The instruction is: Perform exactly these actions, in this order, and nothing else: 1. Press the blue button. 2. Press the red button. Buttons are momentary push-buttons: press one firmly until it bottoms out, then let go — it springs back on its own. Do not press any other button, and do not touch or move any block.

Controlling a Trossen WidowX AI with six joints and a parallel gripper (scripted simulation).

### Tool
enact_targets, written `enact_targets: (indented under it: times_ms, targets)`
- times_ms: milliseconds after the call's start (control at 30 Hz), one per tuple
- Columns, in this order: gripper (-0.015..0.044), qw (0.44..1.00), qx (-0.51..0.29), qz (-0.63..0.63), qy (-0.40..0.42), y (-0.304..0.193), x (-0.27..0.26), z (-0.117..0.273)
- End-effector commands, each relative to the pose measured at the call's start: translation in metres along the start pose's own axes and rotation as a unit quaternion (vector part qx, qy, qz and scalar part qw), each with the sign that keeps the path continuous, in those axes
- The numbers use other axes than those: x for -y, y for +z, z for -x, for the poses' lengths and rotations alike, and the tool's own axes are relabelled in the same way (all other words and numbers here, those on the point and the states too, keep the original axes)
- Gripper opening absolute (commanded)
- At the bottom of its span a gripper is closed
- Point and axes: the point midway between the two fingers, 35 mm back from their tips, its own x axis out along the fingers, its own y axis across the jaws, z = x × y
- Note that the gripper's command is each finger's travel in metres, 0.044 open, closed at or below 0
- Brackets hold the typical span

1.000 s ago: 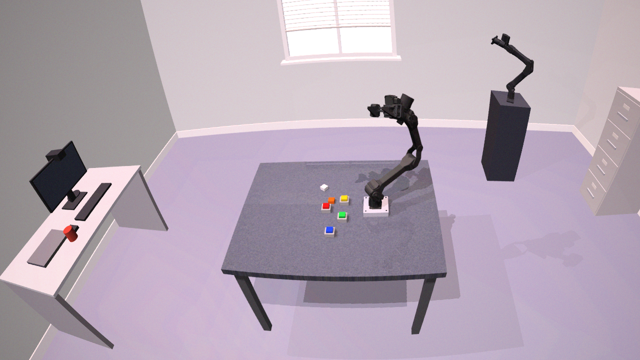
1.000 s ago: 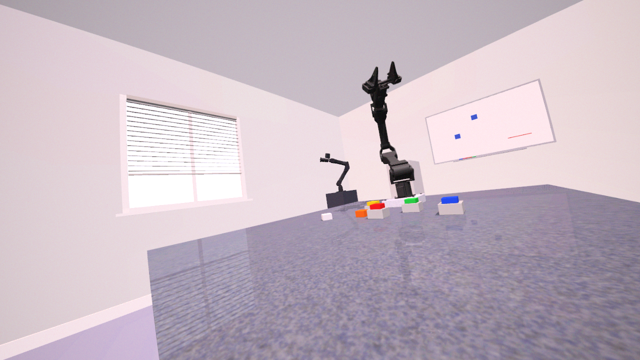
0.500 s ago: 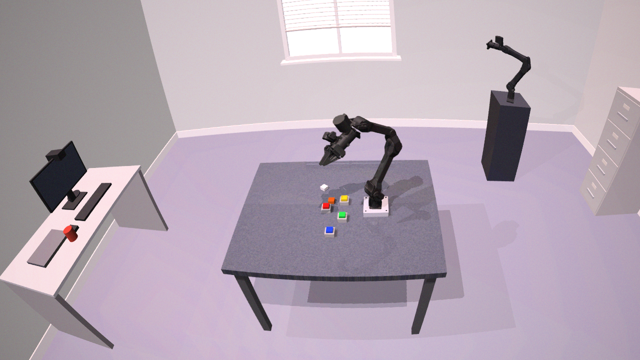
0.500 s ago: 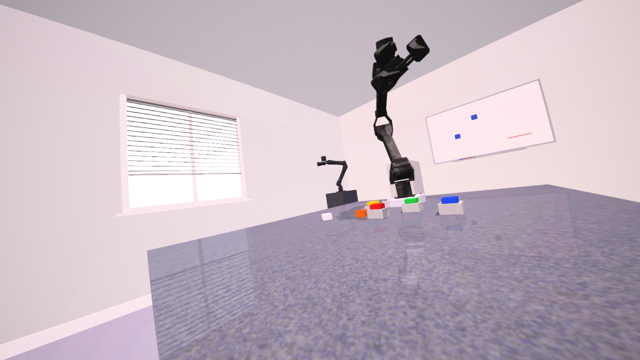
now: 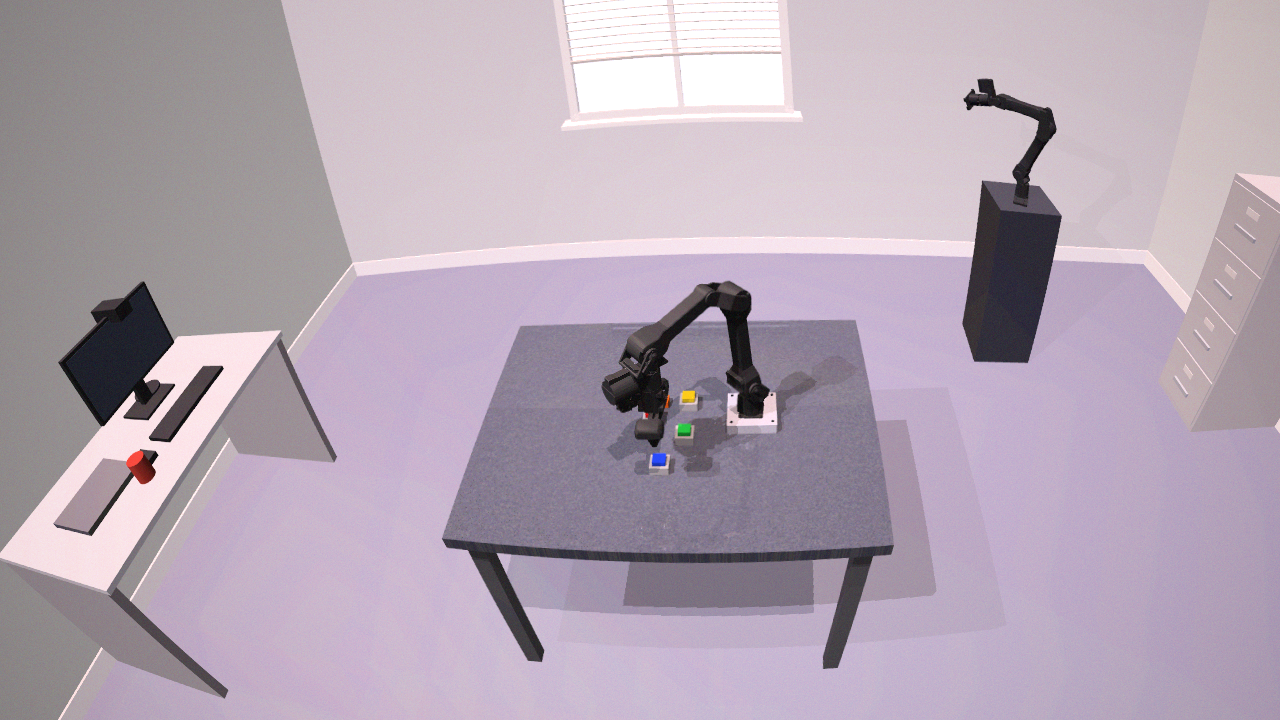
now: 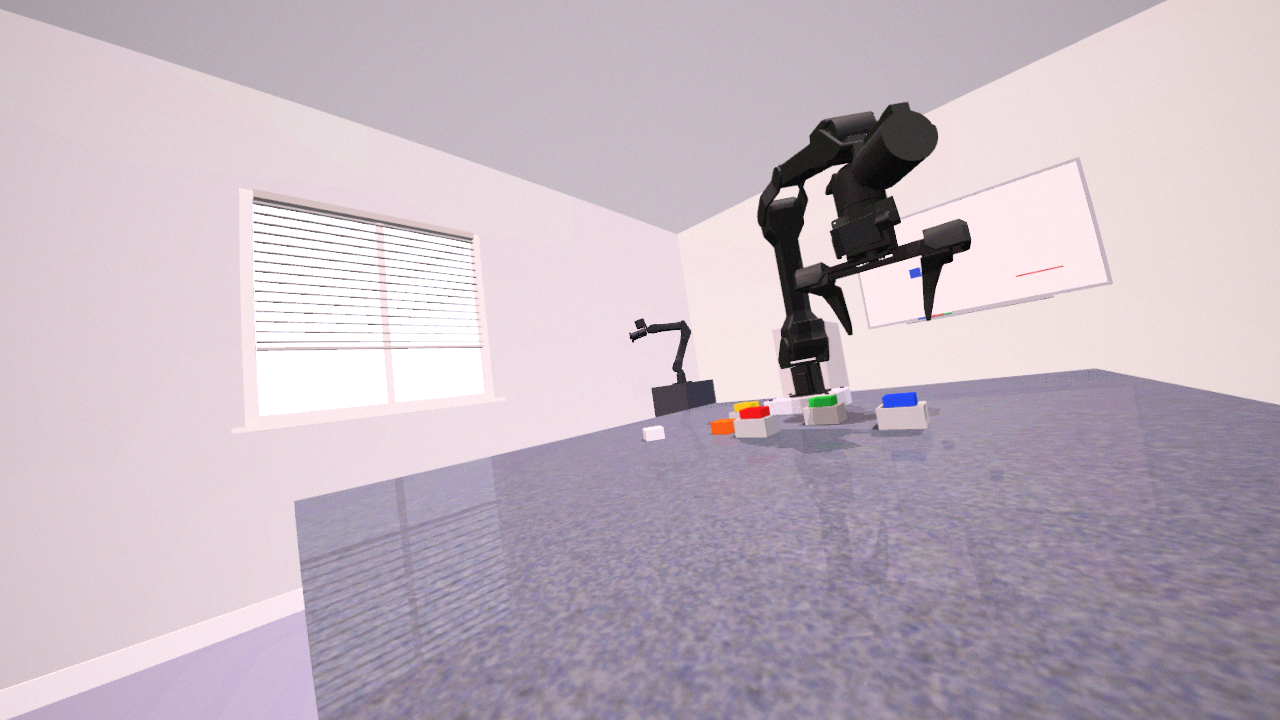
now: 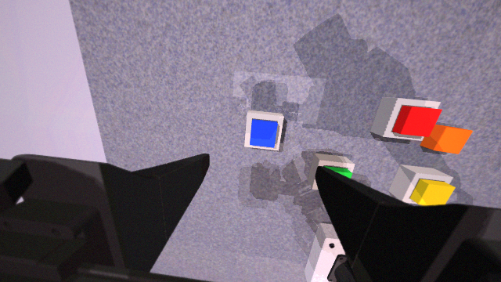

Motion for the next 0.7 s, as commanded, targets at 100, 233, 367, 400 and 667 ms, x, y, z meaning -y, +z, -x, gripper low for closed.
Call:
enact_targets:
  times_ms: [100, 233, 367, 400, 667]
  targets:
    - [0.0295, 1.000, 0.000, -0.003, -0.006, 0.001, 0.000, -0.038]
    - [0.0190, 1.000, 0.000, -0.003, -0.007, 0.000, 0.002, -0.061]
    - [0.0085, 1.000, 0.000, -0.003, -0.007, 0.000, 0.002, -0.061]
    - [0.0059, 1.000, 0.000, -0.003, -0.007, 0.000, 0.002, -0.061]
    - [0.0020, 1.000, 0.000, -0.003, -0.007, 0.000, 0.002, -0.061]
